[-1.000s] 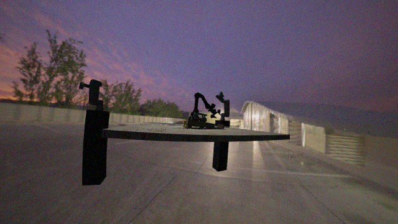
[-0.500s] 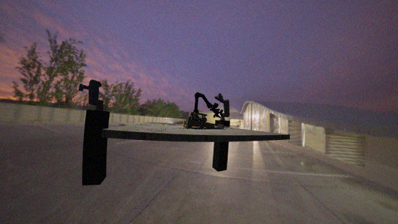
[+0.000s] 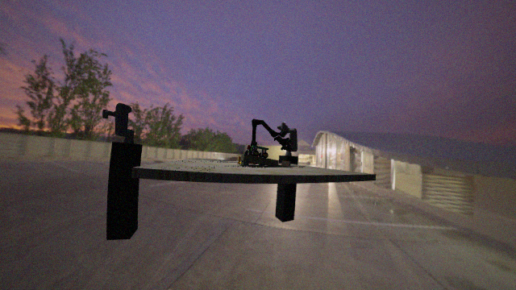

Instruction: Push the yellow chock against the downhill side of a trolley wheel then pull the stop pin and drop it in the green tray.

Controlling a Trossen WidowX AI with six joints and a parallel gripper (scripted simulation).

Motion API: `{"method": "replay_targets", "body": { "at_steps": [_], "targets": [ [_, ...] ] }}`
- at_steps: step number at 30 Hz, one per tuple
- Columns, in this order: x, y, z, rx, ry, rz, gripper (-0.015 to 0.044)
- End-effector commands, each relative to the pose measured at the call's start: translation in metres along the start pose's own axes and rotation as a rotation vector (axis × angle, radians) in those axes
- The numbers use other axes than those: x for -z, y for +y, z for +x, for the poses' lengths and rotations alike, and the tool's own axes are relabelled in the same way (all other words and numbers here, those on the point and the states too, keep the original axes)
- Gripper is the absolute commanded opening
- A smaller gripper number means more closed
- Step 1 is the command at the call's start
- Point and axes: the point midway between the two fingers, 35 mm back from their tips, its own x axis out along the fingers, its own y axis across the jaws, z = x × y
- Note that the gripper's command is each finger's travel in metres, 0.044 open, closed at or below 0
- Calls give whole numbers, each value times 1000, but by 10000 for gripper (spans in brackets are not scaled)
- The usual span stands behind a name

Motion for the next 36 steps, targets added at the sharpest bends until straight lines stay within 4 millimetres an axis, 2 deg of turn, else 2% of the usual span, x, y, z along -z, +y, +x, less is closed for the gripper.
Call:
{"method": "replay_targets", "body": {
  "at_steps": [1, 11, 20, 29, 36],
  "targets": [
    [11, -32, -6, 60, 33, 95, 190],
    [61, -114, -31, 224, 140, 376, 190],
    [112, -172, -68, 376, 218, 635, 190],
    [159, -202, -107, 489, 282, 900, 190],
    [201, -225, -151, 610, 342, 1051, 190]
  ]
}}
